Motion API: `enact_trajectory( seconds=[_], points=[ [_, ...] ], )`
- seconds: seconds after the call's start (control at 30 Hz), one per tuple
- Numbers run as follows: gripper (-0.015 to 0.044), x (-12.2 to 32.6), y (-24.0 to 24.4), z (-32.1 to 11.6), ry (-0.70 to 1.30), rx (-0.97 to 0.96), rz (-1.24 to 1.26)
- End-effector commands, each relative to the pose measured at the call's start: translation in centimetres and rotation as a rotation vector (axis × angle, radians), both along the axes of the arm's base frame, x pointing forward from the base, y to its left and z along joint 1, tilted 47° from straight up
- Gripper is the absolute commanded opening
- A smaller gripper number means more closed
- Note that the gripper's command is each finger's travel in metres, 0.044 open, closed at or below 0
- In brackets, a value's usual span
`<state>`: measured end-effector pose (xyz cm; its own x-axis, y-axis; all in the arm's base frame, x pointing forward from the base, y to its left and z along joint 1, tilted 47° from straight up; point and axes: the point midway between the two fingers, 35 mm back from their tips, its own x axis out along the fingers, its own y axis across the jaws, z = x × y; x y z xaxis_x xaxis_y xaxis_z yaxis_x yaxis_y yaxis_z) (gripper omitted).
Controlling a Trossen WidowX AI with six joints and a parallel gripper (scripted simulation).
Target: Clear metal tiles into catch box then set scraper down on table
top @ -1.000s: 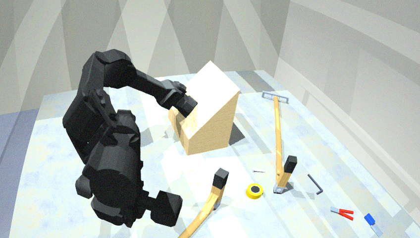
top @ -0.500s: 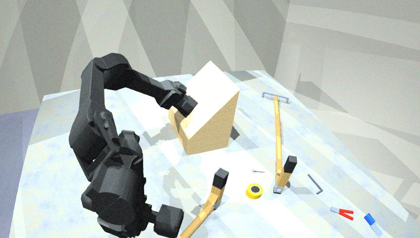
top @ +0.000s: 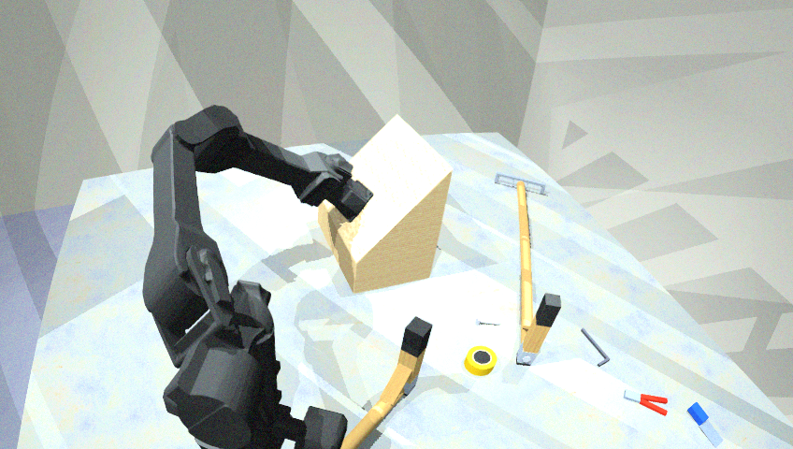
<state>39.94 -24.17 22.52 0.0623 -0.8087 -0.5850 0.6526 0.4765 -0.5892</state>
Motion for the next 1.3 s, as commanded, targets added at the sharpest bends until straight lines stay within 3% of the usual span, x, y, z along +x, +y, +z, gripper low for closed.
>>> enact_trajectory(
  seconds=[0.0,1.27],
  points=[
    [0.0,-0.2,-0.8,-0.8,0.005,0.003,0.001],
    [0.0,-1.7,-6.1,-5.8,0.006,-0.012,0.004]
  ],
)
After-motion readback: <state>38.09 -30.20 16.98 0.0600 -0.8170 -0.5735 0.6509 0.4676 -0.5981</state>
